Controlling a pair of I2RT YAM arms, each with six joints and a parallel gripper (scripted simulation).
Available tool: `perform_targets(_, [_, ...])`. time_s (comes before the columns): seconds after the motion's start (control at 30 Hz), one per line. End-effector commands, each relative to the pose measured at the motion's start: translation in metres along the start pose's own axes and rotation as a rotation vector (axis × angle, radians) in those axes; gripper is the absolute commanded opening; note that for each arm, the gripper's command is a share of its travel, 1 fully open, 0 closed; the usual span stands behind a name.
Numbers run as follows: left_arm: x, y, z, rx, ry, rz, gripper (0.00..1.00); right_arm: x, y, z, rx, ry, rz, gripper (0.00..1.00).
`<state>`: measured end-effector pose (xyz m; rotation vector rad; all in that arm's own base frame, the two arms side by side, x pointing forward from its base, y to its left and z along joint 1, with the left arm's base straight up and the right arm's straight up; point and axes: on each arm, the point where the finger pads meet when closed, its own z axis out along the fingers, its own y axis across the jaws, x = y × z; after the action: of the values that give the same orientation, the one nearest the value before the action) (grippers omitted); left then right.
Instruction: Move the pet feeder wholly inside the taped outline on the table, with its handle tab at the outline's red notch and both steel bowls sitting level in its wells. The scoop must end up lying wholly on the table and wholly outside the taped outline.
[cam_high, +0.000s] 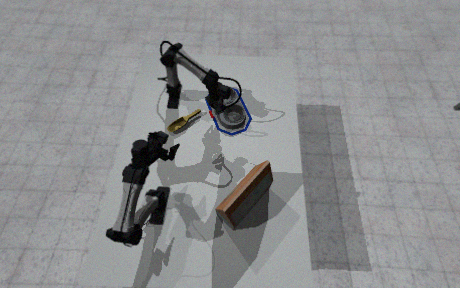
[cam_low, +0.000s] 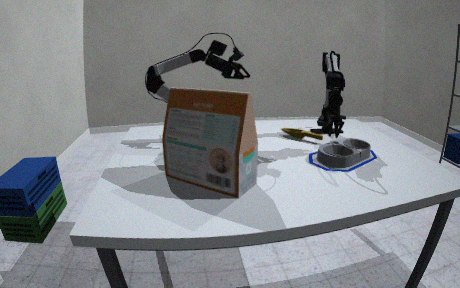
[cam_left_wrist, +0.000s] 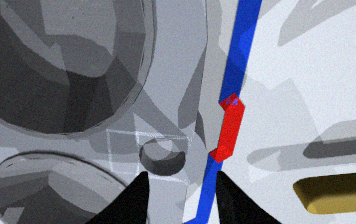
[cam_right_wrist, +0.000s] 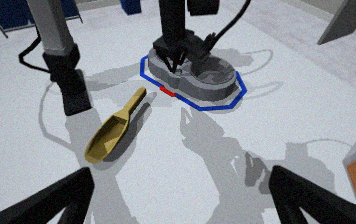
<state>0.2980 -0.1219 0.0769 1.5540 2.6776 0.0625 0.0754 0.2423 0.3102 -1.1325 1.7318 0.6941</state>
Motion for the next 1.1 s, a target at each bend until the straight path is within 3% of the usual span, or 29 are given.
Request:
perform_targets(0.0, [-0.004,-0.003,-0.015,-0.004,-0.035,-0.031,0.56,-0.001,0.001,0.001,-0.003,-0.005,-0.001,1.00])
perform_targets(0.13, [-0.005,-0.001,-0.019,-0.012,-0.104,-0.185,1.00,-0.001,0.001,0.001,-0.003,-0.005,-0.001,1.00])
perform_targets(0.63, [0.028,-0.004,-0.065,-0.094,-0.376,-0.703,1.00,-0.001,0.001,0.001,-0.003,-0.005,-0.001,1.00])
perform_targets(1.07, [0.034,-0.010,-0.064,-0.091,-0.377,-0.717,1.00,-0.001,0.001,0.001,-0.003,-0.005,-0.001,1.00])
